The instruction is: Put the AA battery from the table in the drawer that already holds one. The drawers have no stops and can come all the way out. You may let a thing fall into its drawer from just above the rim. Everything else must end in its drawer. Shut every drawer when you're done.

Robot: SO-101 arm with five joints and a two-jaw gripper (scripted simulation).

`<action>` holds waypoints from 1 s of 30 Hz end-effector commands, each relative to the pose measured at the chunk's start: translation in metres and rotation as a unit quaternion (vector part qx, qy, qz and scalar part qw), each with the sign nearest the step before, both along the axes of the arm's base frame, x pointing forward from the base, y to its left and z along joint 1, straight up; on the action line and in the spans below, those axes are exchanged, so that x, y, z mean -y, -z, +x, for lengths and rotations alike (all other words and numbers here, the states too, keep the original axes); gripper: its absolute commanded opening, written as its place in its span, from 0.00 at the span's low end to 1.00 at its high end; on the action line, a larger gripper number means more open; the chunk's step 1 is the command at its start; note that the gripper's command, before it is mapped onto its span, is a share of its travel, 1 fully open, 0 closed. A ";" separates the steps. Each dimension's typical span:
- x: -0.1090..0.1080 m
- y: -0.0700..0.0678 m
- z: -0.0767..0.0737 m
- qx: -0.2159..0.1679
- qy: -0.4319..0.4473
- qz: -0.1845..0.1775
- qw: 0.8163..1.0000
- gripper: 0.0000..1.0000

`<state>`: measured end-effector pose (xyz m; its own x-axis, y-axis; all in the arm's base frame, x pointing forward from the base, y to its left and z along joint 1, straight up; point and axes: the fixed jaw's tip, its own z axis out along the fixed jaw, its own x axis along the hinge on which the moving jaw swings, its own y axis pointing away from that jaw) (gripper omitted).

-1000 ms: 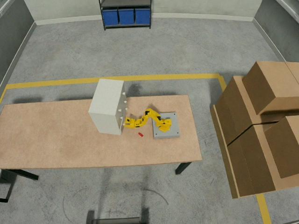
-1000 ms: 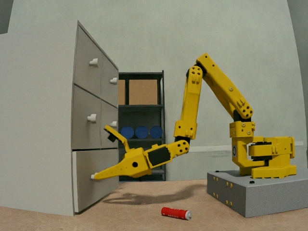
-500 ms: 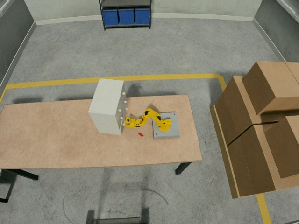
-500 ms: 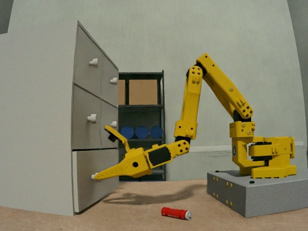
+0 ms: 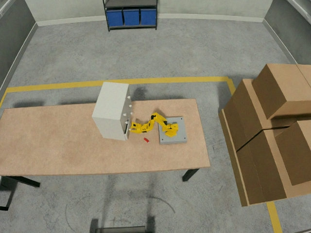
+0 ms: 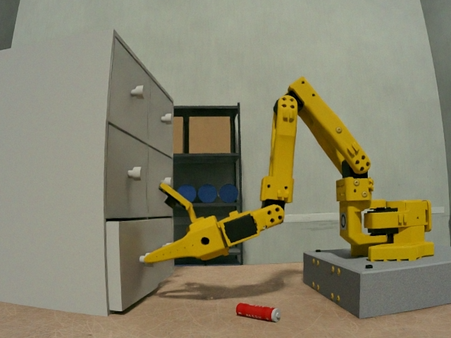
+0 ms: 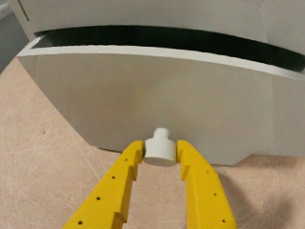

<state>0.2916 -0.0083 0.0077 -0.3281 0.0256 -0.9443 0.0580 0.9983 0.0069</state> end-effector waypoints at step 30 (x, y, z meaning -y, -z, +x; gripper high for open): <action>-0.003 0.002 -0.013 -0.008 -0.005 -0.001 1.000 0.00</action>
